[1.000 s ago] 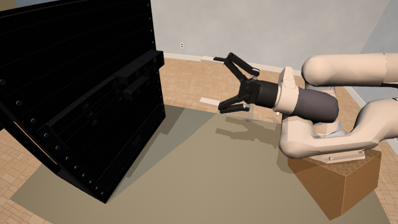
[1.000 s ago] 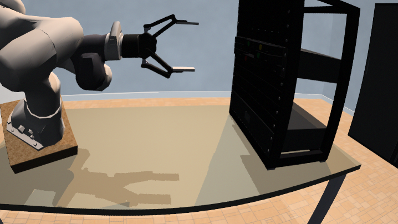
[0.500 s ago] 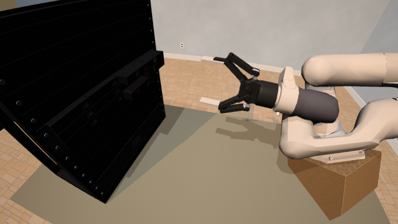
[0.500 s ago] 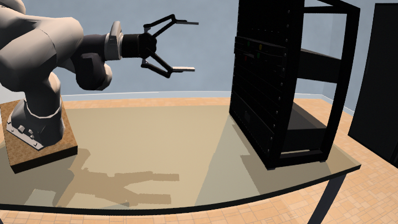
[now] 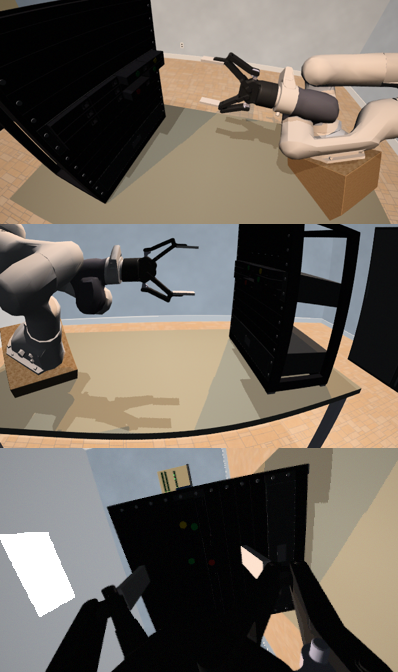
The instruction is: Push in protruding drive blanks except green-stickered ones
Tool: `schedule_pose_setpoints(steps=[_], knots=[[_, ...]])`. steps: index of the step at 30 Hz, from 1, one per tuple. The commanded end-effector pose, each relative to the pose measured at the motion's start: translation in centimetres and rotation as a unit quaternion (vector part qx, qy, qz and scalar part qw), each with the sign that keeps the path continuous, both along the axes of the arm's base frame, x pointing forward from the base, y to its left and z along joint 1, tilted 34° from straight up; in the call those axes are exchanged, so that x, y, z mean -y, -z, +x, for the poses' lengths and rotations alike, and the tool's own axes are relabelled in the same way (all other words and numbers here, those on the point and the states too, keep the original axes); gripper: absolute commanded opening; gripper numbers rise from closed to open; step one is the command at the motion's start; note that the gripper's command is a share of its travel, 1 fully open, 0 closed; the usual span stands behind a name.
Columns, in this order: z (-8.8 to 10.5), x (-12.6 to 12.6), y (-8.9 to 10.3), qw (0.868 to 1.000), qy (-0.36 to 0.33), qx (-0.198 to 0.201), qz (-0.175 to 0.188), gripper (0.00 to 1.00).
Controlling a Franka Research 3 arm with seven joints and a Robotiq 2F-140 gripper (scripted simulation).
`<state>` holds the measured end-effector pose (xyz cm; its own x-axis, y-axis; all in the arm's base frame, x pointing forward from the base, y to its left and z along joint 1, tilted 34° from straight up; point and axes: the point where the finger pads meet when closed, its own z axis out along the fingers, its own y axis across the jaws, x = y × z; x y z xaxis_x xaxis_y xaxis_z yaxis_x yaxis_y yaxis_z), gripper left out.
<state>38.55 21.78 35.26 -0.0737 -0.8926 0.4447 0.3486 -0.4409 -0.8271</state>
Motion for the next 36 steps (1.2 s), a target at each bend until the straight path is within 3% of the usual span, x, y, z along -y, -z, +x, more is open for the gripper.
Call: schedule_pose_setpoints(steps=[1,14,25,36], knots=[[0.0,-0.1,0.0,1.0,0.0,0.001,-0.001,1.0],[0.2,-0.2,0.0,1.0,0.0,0.001,-0.001,1.0],[2.2,-1.6,-0.3,1.0,0.0,0.001,-0.001,1.0],[7.6,-5.3,-0.9,1.0,0.0,0.001,-0.001,1.0]])
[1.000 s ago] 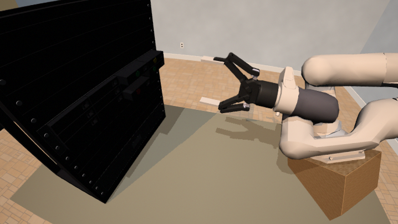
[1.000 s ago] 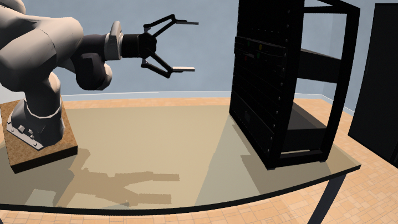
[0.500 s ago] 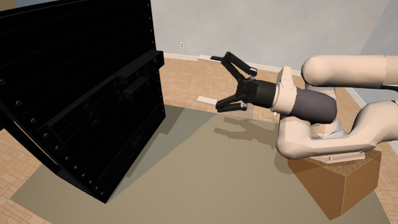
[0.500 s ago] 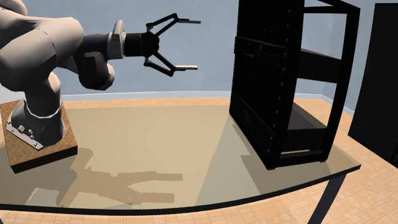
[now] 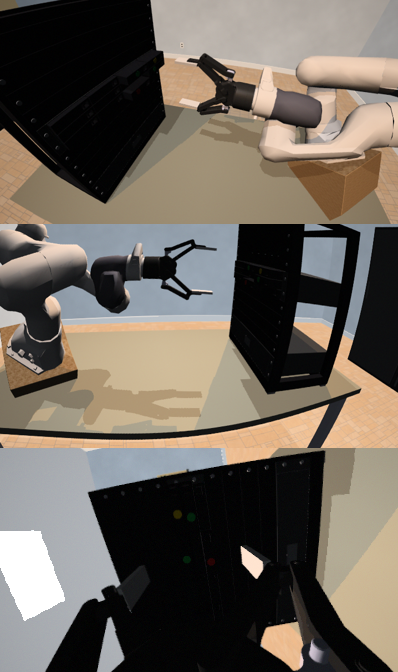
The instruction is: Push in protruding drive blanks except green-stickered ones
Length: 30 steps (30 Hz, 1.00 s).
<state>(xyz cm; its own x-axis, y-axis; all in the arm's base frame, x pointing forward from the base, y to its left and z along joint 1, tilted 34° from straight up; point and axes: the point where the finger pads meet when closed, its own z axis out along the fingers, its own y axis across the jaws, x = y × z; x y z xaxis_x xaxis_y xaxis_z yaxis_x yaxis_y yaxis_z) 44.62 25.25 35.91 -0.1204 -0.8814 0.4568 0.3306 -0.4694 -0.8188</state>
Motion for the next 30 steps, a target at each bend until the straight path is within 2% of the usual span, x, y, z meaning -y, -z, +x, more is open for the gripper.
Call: schedule_pose_setpoints(steps=[1,4,6,17,30], knots=[[2.0,-2.1,-0.3,1.0,-0.025,-0.002,0.006,1.0],[3.5,-3.1,-0.5,1.0,-0.025,-0.002,0.006,1.0],[3.5,-3.1,-0.5,1.0,-0.025,-0.002,0.006,1.0],[7.2,-5.7,-0.9,1.0,-0.025,-0.002,0.006,1.0],[8.0,-6.2,-1.0,1.0,-0.025,-0.002,0.006,1.0]])
